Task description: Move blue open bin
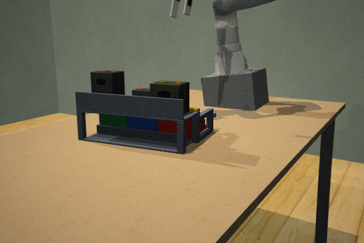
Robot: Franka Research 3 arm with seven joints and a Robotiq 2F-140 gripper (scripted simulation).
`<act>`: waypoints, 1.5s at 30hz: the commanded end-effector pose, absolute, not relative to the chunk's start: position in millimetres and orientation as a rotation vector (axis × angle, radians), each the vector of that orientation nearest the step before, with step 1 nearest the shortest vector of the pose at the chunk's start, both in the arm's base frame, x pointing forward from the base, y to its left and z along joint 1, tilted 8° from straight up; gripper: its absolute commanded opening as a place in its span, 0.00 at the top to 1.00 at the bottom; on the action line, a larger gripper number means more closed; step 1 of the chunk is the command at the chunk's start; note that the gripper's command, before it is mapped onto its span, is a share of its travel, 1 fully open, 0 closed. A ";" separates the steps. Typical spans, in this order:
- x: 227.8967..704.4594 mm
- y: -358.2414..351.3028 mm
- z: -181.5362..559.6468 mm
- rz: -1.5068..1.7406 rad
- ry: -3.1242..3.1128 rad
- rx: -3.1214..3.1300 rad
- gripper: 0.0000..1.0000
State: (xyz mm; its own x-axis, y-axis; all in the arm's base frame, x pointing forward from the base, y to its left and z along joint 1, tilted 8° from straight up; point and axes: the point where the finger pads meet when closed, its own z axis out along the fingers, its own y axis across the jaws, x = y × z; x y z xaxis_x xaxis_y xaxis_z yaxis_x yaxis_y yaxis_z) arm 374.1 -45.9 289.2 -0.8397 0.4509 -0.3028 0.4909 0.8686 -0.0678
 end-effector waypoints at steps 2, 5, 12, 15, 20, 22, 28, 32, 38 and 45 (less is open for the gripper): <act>372.0 -41.7 285.9 -0.193 2.698 1.039 0.43; 372.0 -41.7 285.9 -0.193 2.698 1.039 0.43; 372.0 -41.7 285.9 -0.193 2.698 1.039 0.43; 372.6 -44.1 287.5 -0.208 2.700 1.038 0.43; 371.9 -41.3 285.5 -0.197 2.611 1.328 0.43; 371.9 -41.3 285.5 -0.197 2.611 1.328 0.43; 371.9 -41.3 285.5 -0.197 2.611 1.328 0.43; 372.4 -43.7 287.2 -0.208 2.613 1.329 0.43; 371.9 -41.1 285.3 -0.191 2.495 1.611 0.43; 371.9 -41.1 285.3 -0.191 2.495 1.611 0.43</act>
State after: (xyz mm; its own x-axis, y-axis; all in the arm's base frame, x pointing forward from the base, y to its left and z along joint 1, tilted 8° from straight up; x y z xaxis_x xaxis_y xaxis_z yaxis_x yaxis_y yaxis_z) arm 373.0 -45.2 287.8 -0.4633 0.8586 -0.2194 0.8828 0.4687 -0.0302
